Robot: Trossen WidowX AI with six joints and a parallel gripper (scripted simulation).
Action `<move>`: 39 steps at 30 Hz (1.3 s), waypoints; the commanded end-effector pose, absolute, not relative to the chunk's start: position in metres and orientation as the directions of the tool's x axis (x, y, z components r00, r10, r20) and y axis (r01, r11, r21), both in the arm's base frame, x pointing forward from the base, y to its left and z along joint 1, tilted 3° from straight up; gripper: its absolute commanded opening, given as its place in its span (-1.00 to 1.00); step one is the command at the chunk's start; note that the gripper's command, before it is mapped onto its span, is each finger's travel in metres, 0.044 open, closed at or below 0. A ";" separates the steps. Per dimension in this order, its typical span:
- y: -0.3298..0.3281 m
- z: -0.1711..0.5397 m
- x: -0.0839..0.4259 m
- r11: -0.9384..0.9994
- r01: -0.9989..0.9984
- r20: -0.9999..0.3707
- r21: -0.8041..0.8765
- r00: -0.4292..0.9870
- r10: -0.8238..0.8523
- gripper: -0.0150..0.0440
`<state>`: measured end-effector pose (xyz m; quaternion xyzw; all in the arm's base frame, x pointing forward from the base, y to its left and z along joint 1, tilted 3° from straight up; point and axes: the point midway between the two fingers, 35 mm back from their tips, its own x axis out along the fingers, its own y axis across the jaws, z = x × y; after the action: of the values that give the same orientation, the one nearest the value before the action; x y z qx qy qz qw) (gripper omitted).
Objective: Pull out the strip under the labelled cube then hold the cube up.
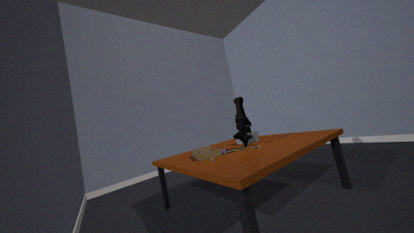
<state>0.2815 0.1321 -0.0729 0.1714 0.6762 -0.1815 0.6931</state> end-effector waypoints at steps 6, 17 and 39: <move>0.132 -0.079 0.271 0.875 0.484 -1.000 -0.023 -0.010 -0.021 -0.49; 0.134 -0.031 0.281 0.875 0.484 -1.000 -0.022 -0.009 -0.021 -0.49; 0.091 -0.022 0.358 0.825 0.564 -1.000 -0.022 -0.003 -0.024 1.00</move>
<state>0.3485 0.0963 -0.0230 0.2032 0.6742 -0.2173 0.6760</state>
